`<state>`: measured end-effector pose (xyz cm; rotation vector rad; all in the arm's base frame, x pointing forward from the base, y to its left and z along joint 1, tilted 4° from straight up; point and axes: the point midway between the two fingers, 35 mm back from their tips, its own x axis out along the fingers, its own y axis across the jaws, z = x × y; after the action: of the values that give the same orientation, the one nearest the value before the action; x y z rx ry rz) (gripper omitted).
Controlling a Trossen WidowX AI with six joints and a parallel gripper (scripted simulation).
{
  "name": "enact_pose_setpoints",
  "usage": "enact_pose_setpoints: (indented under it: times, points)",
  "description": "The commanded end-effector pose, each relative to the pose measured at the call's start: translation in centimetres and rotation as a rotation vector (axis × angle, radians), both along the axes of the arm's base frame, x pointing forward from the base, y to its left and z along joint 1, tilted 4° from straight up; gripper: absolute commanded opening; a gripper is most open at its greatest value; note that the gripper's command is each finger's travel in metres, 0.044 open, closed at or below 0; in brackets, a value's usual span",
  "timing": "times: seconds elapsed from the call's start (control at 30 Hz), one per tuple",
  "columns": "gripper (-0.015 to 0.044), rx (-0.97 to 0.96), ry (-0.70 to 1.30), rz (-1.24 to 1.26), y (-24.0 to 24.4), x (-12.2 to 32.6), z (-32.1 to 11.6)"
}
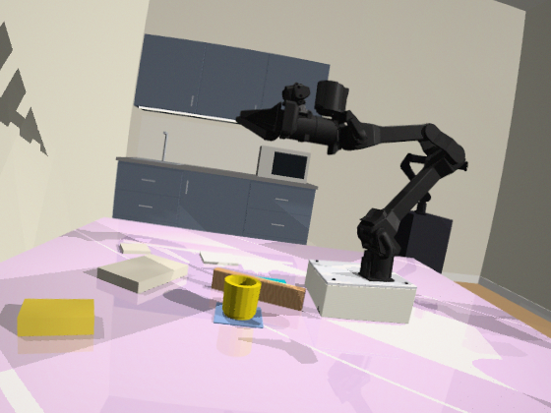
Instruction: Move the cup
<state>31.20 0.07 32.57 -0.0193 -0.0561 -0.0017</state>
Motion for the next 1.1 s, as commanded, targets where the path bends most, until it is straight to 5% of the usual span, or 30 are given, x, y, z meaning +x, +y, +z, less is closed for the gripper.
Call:
enact_pose_setpoints:
  times: [0.0,0.27,0.53,1.07]
  points:
    - [0.0374,0.014,0.016,0.002,0.1,0.2,-0.3]
    - [0.0167,0.584,0.723,-0.139,2.8,3.0,-14.5]
    - [0.0167,0.919,1.272,-0.742,4.5,-2.0,-24.9]
    - [0.0167,0.940,1.329,-0.882,4.7,-2.6,-26.1]
